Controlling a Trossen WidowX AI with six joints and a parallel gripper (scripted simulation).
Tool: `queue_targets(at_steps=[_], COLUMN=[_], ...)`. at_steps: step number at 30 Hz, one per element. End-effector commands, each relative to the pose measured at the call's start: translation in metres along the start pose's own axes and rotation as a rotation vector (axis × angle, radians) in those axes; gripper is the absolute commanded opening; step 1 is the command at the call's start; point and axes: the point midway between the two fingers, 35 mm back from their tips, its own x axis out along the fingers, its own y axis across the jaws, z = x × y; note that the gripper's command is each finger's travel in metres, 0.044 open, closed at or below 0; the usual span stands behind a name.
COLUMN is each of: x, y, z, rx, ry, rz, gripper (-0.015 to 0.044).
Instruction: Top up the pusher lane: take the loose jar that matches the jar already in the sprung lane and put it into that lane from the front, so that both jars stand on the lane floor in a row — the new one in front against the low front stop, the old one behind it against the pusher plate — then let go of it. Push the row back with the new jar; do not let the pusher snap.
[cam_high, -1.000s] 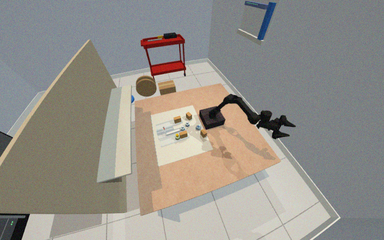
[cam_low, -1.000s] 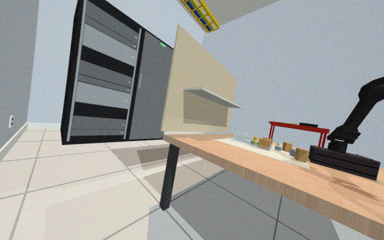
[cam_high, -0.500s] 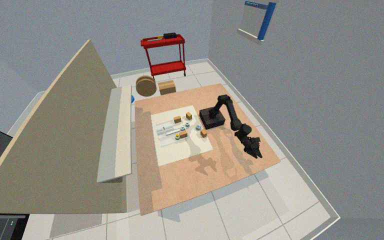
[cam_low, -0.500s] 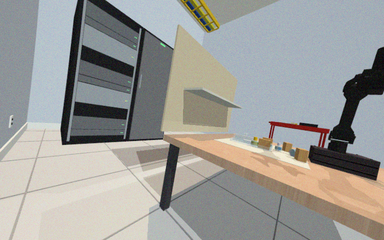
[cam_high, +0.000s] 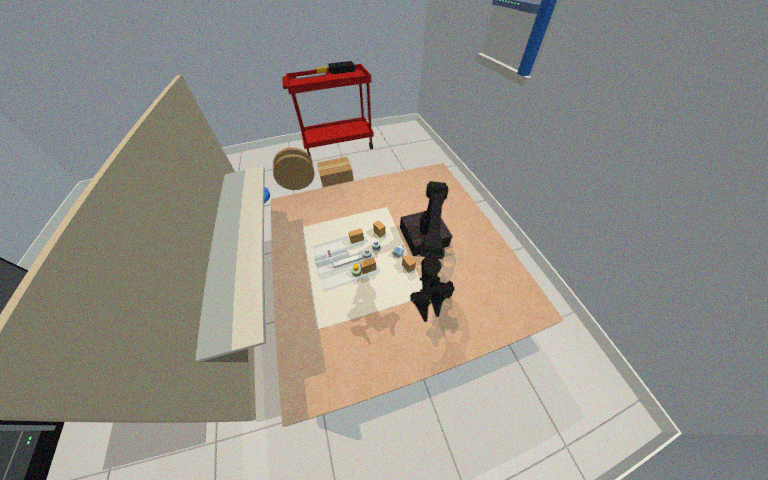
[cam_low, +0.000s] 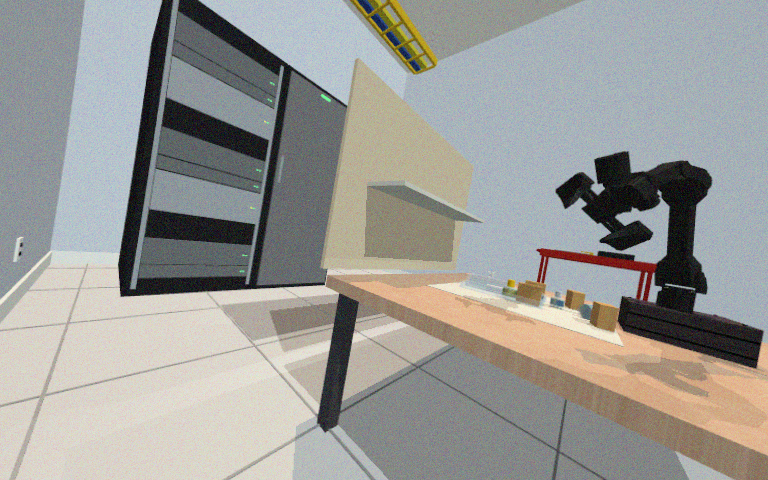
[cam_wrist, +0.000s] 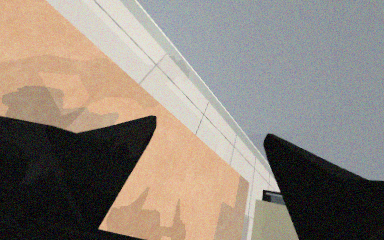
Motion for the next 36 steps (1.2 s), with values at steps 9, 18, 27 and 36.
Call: queue_targets(at_steps=[9, 18, 27, 36], x=[-0.070, -0.172, -0.293, -0.347], y=[-0.009, 0.029, 0.105, 0.150], z=[-0.188, -0.307, -0.371, -0.374], rx=[0.529, 1.041, 1.624, 1.929], ry=[0.446, 0.796, 1.128, 1.274], rz=[-0.014, -0.086, -0.208, -0.277], gripper=[0.0440, 0.0440, 0.0440, 0.0440])
